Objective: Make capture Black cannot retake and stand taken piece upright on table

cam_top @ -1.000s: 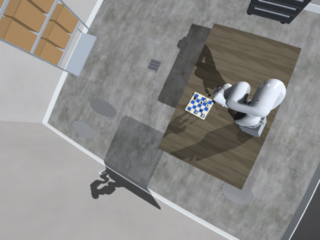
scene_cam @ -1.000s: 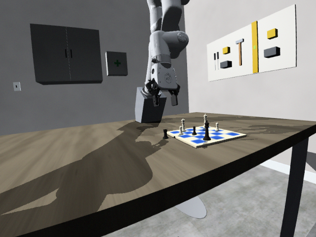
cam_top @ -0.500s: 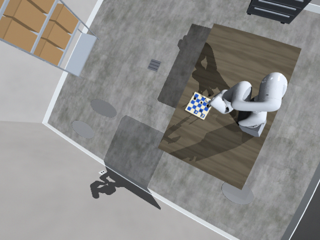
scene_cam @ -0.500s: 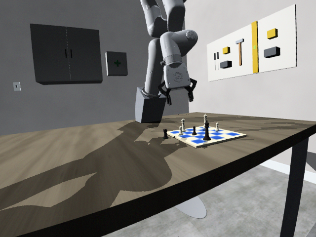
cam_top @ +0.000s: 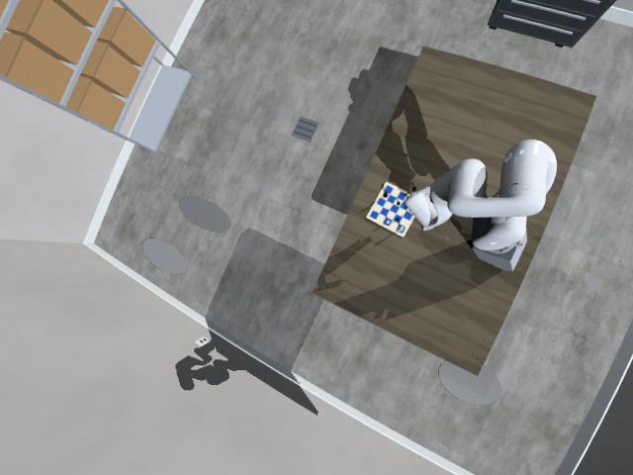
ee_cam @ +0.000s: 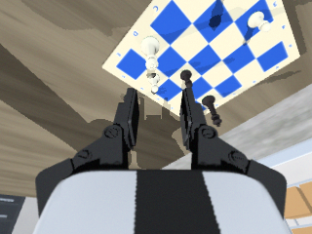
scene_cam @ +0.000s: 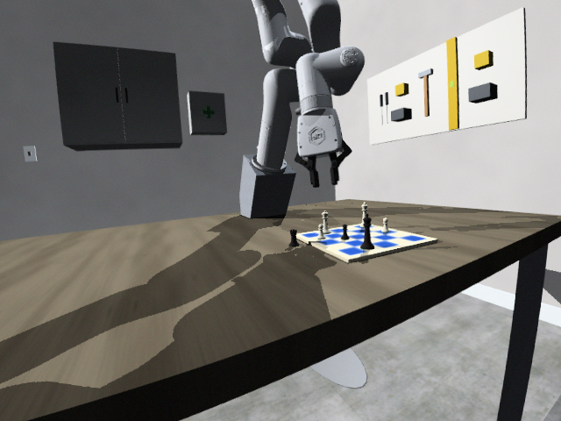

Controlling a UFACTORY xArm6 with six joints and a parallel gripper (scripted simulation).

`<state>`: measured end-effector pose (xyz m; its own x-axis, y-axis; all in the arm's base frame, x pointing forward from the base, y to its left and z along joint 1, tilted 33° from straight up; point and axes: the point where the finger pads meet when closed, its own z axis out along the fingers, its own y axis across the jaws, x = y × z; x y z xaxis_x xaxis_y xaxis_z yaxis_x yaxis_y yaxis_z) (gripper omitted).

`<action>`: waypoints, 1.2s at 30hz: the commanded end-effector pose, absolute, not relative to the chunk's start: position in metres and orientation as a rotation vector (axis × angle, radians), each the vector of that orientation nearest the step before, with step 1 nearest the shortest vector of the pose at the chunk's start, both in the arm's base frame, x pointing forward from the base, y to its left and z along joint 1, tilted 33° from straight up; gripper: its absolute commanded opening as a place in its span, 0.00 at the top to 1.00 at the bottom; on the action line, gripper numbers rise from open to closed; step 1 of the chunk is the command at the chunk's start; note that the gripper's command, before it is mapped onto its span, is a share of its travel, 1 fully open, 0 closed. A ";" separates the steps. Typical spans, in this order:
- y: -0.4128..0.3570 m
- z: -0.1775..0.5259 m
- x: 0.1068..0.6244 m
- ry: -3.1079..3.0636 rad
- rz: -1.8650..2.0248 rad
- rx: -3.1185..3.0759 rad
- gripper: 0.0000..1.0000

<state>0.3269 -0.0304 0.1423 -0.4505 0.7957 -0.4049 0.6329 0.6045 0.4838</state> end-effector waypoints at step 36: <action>-0.032 0.140 0.330 2.151 0.399 1.493 0.58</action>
<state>0.3285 -0.0312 0.1418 -0.2570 0.9301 -0.2624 0.7877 0.3589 0.5008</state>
